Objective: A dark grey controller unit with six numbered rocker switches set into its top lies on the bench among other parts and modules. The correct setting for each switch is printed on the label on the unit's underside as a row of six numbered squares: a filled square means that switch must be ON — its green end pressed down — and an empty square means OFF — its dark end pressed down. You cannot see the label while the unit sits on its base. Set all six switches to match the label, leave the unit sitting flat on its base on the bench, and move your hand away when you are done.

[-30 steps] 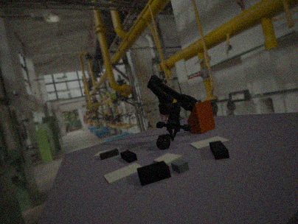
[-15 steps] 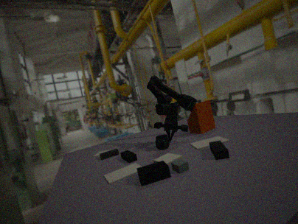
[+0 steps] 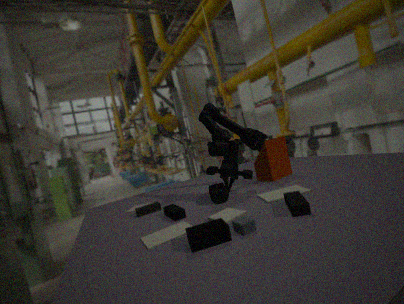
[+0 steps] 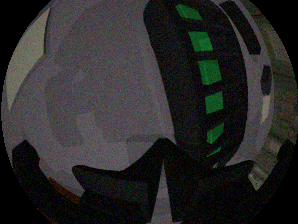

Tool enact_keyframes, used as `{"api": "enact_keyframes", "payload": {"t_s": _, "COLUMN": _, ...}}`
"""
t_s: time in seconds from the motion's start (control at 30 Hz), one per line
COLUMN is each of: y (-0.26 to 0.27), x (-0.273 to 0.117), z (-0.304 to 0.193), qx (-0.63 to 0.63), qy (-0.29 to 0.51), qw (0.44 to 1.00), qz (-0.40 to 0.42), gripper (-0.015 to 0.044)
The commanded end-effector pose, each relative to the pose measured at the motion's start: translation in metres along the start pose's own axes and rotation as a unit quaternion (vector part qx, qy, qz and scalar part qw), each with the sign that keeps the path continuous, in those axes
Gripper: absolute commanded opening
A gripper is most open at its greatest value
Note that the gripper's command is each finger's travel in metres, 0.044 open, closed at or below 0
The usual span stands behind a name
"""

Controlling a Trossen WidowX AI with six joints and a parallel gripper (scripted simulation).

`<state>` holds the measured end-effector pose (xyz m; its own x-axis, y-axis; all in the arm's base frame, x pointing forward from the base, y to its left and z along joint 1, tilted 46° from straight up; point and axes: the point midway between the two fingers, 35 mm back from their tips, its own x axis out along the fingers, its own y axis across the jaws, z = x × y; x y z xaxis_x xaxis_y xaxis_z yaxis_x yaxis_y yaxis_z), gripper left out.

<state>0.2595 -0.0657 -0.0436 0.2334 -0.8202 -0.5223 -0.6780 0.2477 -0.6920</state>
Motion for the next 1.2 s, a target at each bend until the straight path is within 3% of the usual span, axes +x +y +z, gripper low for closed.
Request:
{"api": "enact_keyframes", "payload": {"t_s": 0.0, "y": -0.01, "x": 0.003, "z": 0.003, "qx": 0.014, "qy": 0.002, "qw": 1.0, "qz": -0.003, "gripper": 0.0}}
{"api": "enact_keyframes", "payload": {"t_s": 0.87, "y": -0.029, "x": 0.009, "z": 0.009, "qx": 0.014, "qy": 0.002, "qw": 1.0, "qz": -0.004, "gripper": 0.0}}
{"api": "enact_keyframes", "payload": {"t_s": 1.17, "y": 0.03, "x": -0.06, "z": 0.001, "qx": 0.012, "qy": 0.0, "qw": 1.0, "qz": 0.002, "gripper": 0.0}}
